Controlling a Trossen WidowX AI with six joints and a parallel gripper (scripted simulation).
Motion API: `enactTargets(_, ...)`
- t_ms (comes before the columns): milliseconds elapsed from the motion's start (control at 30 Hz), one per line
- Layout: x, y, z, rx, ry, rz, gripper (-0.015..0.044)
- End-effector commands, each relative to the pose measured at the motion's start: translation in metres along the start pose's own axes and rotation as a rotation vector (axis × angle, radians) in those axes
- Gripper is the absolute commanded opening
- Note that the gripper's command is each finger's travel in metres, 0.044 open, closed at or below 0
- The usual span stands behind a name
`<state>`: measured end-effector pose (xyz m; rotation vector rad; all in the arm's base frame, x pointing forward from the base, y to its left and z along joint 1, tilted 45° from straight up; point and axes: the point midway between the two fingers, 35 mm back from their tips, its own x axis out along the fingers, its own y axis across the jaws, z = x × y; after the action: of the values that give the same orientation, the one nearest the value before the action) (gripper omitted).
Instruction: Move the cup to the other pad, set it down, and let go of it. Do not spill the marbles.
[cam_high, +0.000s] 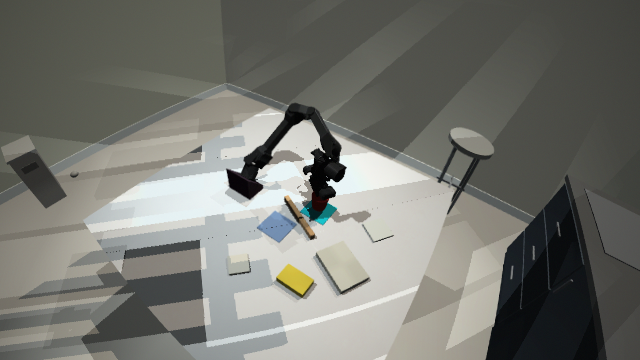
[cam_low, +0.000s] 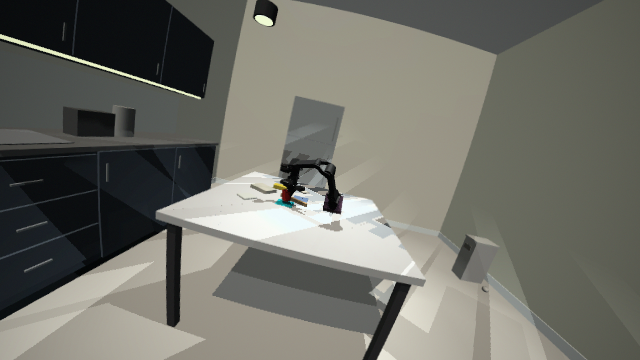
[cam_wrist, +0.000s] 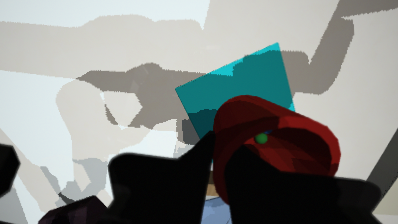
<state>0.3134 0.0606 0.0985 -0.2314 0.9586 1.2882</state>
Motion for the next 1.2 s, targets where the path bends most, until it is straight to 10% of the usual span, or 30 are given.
enactTargets(0,0.006,0.001,0.000,0.003,-0.004,0.002,0.0000)
enactTargets(767,0.015,0.001,0.000,0.000,-0.001,0.001,0.0000)
enactTargets(933,0.015,0.001,0.000,0.000,-0.001,0.001,0.0128)
enactTargets(1167,0.014,0.001,0.000,0.000,-0.001,0.001,0.0128)
